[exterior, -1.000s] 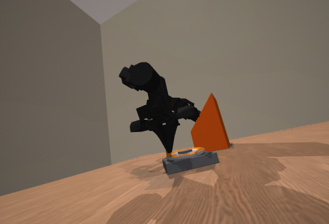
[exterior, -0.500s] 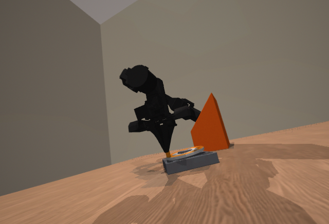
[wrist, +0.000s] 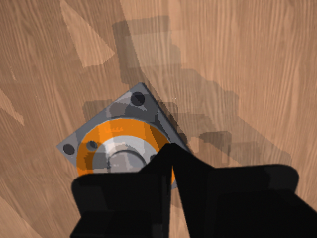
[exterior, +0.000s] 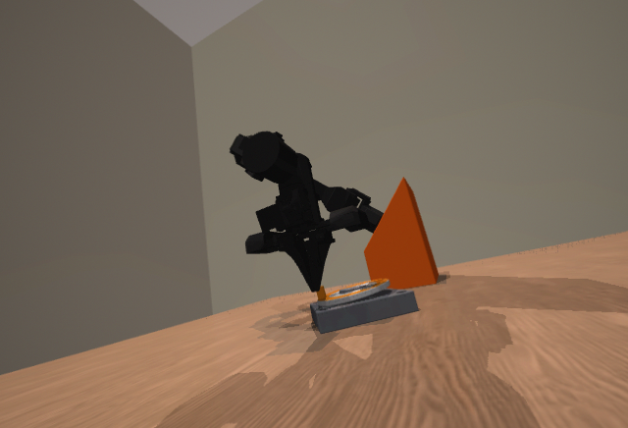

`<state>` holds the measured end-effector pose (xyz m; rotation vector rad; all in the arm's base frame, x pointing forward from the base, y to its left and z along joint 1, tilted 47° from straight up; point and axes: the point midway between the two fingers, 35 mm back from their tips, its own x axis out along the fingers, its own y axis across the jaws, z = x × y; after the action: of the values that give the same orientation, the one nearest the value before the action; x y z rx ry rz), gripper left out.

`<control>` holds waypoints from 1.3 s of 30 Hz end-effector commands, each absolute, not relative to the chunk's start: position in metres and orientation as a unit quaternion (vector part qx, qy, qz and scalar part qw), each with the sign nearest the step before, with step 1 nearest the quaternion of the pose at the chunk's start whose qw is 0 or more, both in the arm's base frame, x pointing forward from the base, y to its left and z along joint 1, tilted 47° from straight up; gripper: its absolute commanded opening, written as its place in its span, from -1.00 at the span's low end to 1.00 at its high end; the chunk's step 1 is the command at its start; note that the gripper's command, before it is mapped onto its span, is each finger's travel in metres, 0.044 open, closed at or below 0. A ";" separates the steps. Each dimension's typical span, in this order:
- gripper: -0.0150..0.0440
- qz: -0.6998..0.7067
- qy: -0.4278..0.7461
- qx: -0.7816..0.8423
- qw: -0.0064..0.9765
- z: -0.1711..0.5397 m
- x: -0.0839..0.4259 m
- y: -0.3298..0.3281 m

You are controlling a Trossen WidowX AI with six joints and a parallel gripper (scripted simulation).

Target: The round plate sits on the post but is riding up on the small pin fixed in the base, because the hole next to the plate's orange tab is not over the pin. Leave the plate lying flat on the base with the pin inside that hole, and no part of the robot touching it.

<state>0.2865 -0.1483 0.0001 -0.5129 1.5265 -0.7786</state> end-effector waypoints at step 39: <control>-0.49 -0.338 0.671 -0.225 0.620 0.000 0.246 -0.143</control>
<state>0.2517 -0.1449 0.0030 -0.5217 1.5327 -0.7825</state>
